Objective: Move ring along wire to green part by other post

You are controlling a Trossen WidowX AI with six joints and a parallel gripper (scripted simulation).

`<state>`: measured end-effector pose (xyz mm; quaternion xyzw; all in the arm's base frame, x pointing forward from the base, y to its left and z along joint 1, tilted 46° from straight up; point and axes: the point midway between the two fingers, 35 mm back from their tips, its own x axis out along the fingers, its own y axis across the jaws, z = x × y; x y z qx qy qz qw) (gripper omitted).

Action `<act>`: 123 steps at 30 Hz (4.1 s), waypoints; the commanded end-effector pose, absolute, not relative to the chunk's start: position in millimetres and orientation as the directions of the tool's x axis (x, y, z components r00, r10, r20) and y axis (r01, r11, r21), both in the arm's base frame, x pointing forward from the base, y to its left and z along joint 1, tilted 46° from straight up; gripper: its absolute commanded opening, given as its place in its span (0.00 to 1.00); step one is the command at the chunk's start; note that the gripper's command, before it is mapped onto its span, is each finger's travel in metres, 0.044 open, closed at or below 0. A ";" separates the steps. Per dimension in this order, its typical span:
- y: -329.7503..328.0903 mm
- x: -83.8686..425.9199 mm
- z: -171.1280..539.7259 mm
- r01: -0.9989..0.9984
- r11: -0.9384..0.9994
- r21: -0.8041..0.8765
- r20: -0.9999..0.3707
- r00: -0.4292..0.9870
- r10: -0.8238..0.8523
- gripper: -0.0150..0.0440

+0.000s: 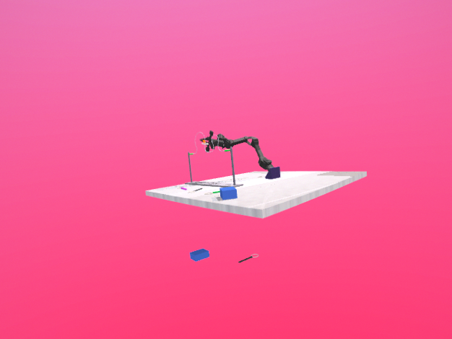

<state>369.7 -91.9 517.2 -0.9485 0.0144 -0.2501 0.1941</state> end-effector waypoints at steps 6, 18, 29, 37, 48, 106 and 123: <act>-98.1 369.6 515.0 0.072 -0.934 -0.350 0.472 0.875 -0.110 0.00; -121.4 368.2 504.6 0.071 -0.884 -0.462 0.460 0.872 -0.170 0.00; -148.6 366.7 484.1 0.071 -0.768 -0.637 0.420 0.867 -0.268 0.00; -168.0 365.5 461.6 0.072 -0.632 -0.771 0.367 0.863 -0.349 0.00; -187.4 364.0 424.5 0.077 -0.401 -0.913 0.266 0.857 -0.442 0.00; -145.8 361.9 255.1 0.112 0.626 -0.772 -0.260 0.843 -0.472 0.00; -129.2 362.2 237.5 0.114 0.672 -0.731 -0.287 0.843 -0.455 0.00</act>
